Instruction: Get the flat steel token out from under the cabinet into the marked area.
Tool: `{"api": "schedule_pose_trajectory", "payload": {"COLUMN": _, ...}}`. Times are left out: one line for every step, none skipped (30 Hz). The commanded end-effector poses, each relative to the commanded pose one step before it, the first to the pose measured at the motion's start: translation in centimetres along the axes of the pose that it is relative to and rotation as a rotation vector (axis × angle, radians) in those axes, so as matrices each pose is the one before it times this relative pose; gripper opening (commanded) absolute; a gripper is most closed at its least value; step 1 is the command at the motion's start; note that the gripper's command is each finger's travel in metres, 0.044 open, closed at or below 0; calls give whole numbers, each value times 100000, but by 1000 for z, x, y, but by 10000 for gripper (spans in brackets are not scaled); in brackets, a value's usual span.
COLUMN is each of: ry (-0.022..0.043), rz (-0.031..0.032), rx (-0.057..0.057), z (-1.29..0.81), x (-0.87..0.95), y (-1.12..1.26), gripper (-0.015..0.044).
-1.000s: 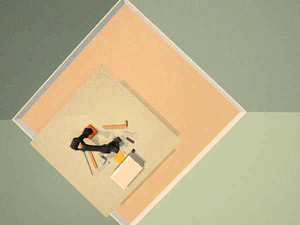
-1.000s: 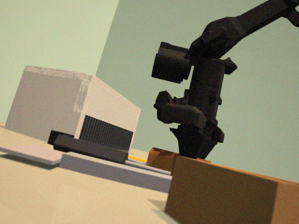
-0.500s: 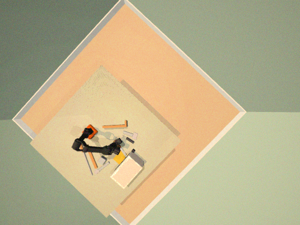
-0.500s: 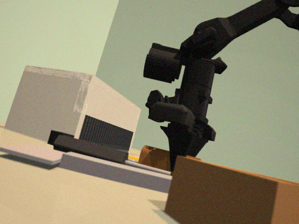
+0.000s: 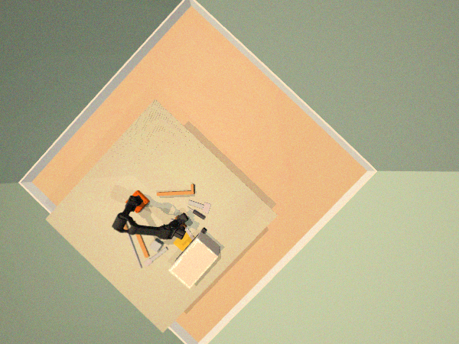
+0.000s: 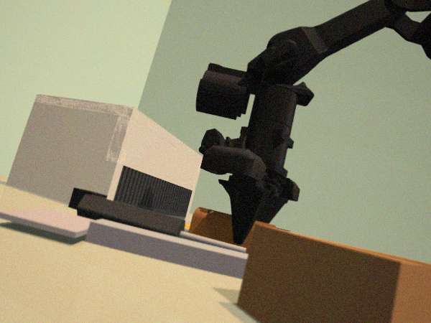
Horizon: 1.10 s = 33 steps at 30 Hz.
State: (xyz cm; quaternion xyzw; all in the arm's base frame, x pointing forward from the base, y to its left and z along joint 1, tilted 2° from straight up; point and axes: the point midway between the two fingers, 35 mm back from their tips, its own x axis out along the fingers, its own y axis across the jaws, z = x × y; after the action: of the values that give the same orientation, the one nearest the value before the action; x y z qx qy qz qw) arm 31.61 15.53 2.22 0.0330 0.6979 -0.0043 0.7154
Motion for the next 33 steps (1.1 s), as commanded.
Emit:
{"api": "schedule_pose_trajectory", "payload": {"ry": -4, "rz": 278, "rx": -397, "z": 570, "x": -41, "y": 30, "gripper": 0}}
{"api": "schedule_pose_trajectory", "payload": {"ry": -11, "rz": 0, "rx": 0, "z": 113, "x": -3, "y": 2, "gripper": 0}}
{"api": "schedule_pose_trajectory", "payload": {"ry": -10, "rz": 0, "rx": 0, "z": 107, "x": -3, "y": 2, "gripper": 0}}
{"api": "schedule_pose_trajectory", "payload": {"ry": -10, "rz": 0, "rx": 0, "z": 107, "x": -3, "y": 2, "gripper": 0}}
{"api": "schedule_pose_trajectory", "payload": {"ry": -10, "rz": 0, "rx": 0, "z": 107, "x": -3, "y": 2, "gripper": 0}}
{"api": "schedule_pose_trajectory", "payload": {"ry": -10, "rz": 0, "rx": 0, "z": 107, "x": -3, "y": 2, "gripper": 0}}
{"api": "schedule_pose_trajectory", "payload": {"ry": -10, "rz": 0, "rx": 0, "z": 108, "x": -3, "y": 2, "gripper": 0}}
{"api": "schedule_pose_trajectory", "payload": {"ry": -10, "rz": 0, "rx": 0, "z": 108, "x": -3, "y": 2, "gripper": 0}}
{"api": "schedule_pose_trajectory", "payload": {"ry": -10, "rz": 0, "rx": 0, "z": 108, "x": -3, "y": 2, "gripper": 0}}
{"api": "schedule_pose_trajectory", "payload": {"ry": -10, "rz": 0, "rx": 0, "z": 108, "x": -3, "y": 2, "gripper": 0}}
{"api": "schedule_pose_trajectory", "payload": {"ry": -11, "rz": 0, "rx": 0, "z": 108, "x": -3, "y": 1, "gripper": 0}}
{"api": "schedule_pose_trajectory", "payload": {"ry": -10, "rz": 0, "rx": 0, "z": 108, "x": -3, "y": 2, "gripper": 0}}
{"api": "schedule_pose_trajectory", "payload": {"ry": -11, "rz": 0, "rx": 0, "z": 108, "x": -3, "y": 1, "gripper": 0}}
{"api": "schedule_pose_trajectory", "payload": {"ry": -11, "rz": 0, "rx": 0, "z": 108, "x": -3, "y": 1, "gripper": 0}}
{"api": "schedule_pose_trajectory", "payload": {"ry": -11, "rz": 0, "rx": 0, "z": 108, "x": -3, "y": 1, "gripper": 0}}
{"api": "schedule_pose_trajectory", "payload": {"ry": -11, "rz": 0, "rx": 0, "z": 108, "x": -3, "y": 1, "gripper": 0}}
{"api": "schedule_pose_trajectory", "payload": {"ry": -11, "rz": 0, "rx": 0, "z": 108, "x": -3, "y": 1, "gripper": 0}}
{"api": "schedule_pose_trajectory", "payload": {"ry": -10, "rz": 0, "rx": 0, "z": 103, "x": -3, "y": 1, "gripper": 0}}
{"api": "schedule_pose_trajectory", "payload": {"ry": -10, "rz": 0, "rx": 0, "z": 103, "x": -2, "y": 1, "gripper": 0}}
{"api": "schedule_pose_trajectory", "payload": {"ry": -10, "rz": 0, "rx": 0, "z": 103, "x": -3, "y": 1, "gripper": 0}}
{"api": "schedule_pose_trajectory", "payload": {"ry": -10, "rz": 0, "rx": 0, "z": 103, "x": -3, "y": 1, "gripper": 0}}
{"api": "schedule_pose_trajectory", "payload": {"ry": -10, "rz": 0, "rx": 0, "z": 103, "x": -3, "y": 1, "gripper": 0}}
{"api": "schedule_pose_trajectory", "payload": {"ry": -10, "rz": 0, "rx": 0, "z": 103, "x": -3, "y": 1, "gripper": 0}}
{"api": "schedule_pose_trajectory", "payload": {"ry": -10, "rz": 0, "rx": 0, "z": 103, "x": -3, "y": 1, "gripper": 0}}
{"api": "schedule_pose_trajectory", "payload": {"ry": -10, "rz": 0, "rx": 0, "z": 103, "x": -2, "y": 1, "gripper": 0}}
{"api": "schedule_pose_trajectory", "payload": {"ry": -10, "rz": 0, "rx": 0, "z": 103, "x": -2, "y": 1, "gripper": 0}}
{"api": "schedule_pose_trajectory", "payload": {"ry": -10, "rz": 0, "rx": 0, "z": 103, "x": -2, "y": 1, "gripper": 0}}
{"api": "schedule_pose_trajectory", "payload": {"ry": -10, "rz": 0, "rx": 0, "z": 103, "x": -2, "y": 1, "gripper": 0}}
{"api": "schedule_pose_trajectory", "payload": {"ry": -10, "rz": 0, "rx": 0, "z": 103, "x": -2, "y": 1, "gripper": 0}}
{"api": "schedule_pose_trajectory", "payload": {"ry": -10, "rz": 0, "rx": 0, "z": 103, "x": -2, "y": 1, "gripper": 0}}
{"api": "schedule_pose_trajectory", "payload": {"ry": -10, "rz": 0, "rx": 0, "z": 99, "x": -2, "y": 1, "gripper": 0}}
{"api": "schedule_pose_trajectory", "payload": {"ry": -10, "rz": 0, "rx": 0, "z": 99, "x": -2, "y": 1, "gripper": 0}}
{"api": "schedule_pose_trajectory", "payload": {"ry": -10, "rz": 0, "rx": 0, "z": 99, "x": -2, "y": 1, "gripper": 0}}
